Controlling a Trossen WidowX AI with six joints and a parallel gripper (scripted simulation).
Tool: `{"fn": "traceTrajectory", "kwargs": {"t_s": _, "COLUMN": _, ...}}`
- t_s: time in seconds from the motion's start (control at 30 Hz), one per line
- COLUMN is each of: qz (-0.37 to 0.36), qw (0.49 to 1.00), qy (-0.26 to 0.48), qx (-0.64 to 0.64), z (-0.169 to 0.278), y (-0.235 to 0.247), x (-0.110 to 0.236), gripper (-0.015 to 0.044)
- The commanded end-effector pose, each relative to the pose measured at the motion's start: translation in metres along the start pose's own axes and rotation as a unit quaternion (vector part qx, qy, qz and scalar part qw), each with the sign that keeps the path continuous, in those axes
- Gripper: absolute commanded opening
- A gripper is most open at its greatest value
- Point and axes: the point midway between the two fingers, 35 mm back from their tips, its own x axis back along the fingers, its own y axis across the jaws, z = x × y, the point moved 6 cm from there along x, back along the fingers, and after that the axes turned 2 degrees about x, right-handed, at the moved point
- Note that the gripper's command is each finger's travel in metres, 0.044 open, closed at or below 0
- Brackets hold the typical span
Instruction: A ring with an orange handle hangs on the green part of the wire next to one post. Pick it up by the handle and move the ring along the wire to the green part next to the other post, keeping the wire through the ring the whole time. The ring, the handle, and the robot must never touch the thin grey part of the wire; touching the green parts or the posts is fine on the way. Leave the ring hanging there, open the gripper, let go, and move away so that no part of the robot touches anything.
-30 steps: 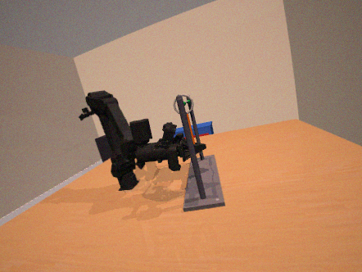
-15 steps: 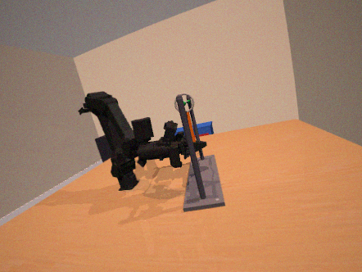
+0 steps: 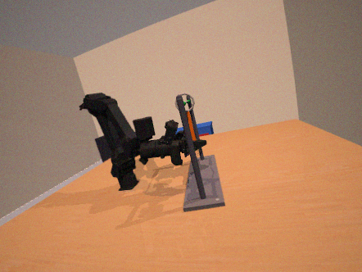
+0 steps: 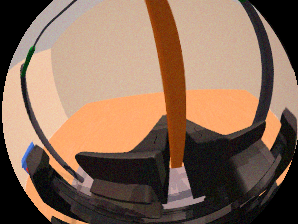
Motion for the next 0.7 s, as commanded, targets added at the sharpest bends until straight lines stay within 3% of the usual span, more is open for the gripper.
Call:
{"fn": "traceTrajectory", "kwargs": {"t_s": 0.0, "qz": 0.002, "qw": 1.000, "qy": 0.002, "qx": -0.006, "z": 0.001, "y": 0.005, "x": 0.002, "gripper": -0.0150}}
{"fn": "traceTrajectory", "kwargs": {"t_s": 0.67, "qz": 0.035, "qw": 0.999, "qy": 0.002, "qx": -0.030, "z": 0.000, "y": 0.033, "x": 0.000, "gripper": -0.0150}}
